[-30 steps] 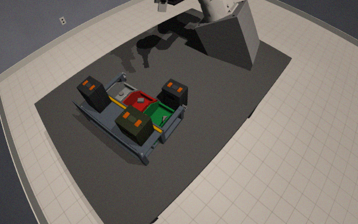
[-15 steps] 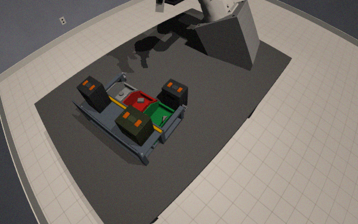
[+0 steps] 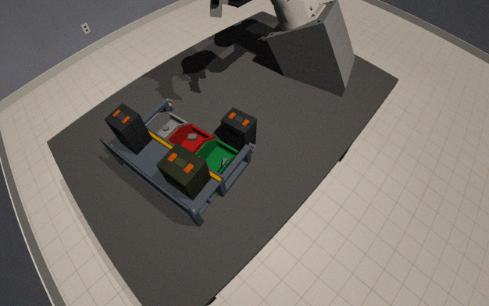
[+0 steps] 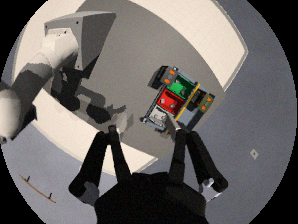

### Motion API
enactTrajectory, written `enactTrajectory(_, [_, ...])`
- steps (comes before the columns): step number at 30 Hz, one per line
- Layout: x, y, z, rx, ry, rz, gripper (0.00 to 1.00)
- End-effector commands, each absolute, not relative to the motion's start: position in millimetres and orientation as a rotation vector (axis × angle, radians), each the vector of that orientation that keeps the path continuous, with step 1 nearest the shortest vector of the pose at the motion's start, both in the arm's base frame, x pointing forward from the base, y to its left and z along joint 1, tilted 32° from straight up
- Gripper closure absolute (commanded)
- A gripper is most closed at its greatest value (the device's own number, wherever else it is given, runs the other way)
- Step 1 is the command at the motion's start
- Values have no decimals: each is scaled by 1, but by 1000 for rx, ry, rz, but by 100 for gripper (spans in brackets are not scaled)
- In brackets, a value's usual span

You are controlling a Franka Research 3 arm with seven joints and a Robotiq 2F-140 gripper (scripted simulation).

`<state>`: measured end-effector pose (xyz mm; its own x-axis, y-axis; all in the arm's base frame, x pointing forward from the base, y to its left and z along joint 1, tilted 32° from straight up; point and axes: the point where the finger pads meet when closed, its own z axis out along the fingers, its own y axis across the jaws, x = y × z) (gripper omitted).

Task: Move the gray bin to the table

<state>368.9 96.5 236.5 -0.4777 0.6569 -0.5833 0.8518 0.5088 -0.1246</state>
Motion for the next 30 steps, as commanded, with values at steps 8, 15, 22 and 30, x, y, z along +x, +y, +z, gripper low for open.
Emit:
enactTrajectory(8, [364, 97, 232, 1459, 2175, -515, 43])
enactTrajectory(15, [365, 97, 233, 1592, 2098, -490, 43])
enactTrajectory(22, [364, 97, 233, 1710, 2022, -462, 43])
enactTrajectory(30, [365, 96, 234, 1692, 2035, -469, 43])
